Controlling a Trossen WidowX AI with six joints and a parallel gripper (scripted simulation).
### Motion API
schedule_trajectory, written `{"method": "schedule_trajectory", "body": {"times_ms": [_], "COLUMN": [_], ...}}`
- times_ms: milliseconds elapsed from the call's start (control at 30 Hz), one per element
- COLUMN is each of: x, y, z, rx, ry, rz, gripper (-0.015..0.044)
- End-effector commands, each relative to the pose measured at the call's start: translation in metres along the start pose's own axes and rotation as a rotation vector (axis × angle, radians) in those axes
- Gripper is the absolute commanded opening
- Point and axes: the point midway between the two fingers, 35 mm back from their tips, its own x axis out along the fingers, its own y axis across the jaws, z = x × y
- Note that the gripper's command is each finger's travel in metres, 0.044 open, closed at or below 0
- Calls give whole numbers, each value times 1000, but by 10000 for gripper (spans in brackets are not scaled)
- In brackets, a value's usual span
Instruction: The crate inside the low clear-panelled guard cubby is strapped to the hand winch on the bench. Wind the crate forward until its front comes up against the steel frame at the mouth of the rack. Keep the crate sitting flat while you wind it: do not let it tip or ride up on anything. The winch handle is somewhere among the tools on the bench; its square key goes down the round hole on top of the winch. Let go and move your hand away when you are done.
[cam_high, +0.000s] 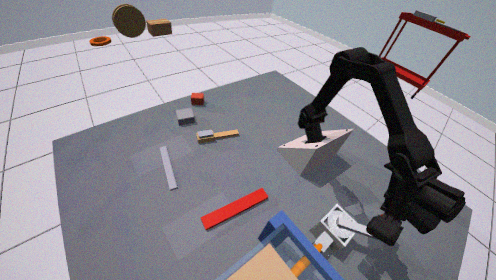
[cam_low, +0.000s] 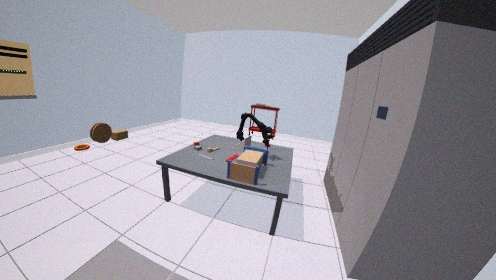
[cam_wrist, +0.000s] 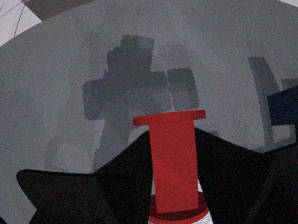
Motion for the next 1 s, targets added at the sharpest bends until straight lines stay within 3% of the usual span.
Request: {"method": "schedule_trajectory", "body": {"times_ms": [0, 967], "x": [0, -12], "y": [12, 32], "z": [-11, -34], "rx": [-7, -8], "ry": [25, 27], "rz": [19, 21], "gripper": [0, 0]}}
